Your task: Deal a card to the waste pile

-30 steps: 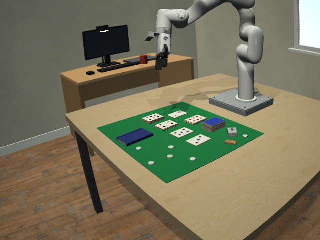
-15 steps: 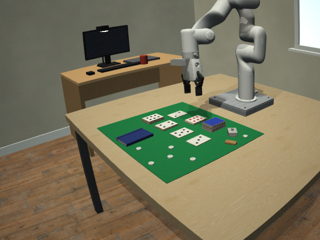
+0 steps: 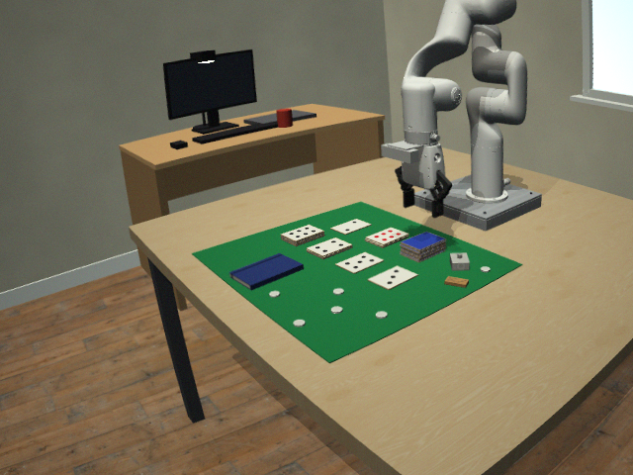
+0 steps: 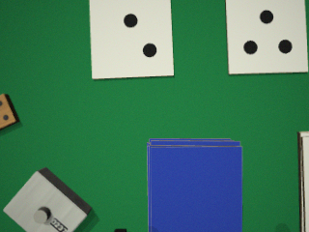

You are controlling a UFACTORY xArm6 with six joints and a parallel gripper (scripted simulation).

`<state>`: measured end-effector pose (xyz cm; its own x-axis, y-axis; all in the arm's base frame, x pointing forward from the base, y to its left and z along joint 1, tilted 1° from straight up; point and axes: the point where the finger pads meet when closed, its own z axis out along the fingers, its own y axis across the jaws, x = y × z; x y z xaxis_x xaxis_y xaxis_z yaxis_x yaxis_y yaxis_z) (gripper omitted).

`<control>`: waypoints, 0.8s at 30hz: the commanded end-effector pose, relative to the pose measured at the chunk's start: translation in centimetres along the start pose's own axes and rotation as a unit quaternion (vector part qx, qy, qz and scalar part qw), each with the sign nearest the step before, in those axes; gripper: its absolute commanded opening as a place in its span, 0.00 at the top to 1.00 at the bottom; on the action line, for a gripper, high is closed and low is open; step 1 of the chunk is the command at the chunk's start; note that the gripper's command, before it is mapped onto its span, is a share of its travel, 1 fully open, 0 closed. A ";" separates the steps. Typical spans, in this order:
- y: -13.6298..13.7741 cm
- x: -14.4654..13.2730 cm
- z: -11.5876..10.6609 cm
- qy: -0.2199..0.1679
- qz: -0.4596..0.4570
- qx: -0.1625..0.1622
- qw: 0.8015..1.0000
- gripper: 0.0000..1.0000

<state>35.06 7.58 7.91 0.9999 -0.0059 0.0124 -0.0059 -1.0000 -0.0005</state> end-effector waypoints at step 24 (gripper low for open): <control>-0.1 0.1 0.6 0.001 0.000 -0.001 1.000 0.13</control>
<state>34.96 7.68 7.41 0.9999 -0.0051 0.0107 -0.0051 -1.0000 0.0029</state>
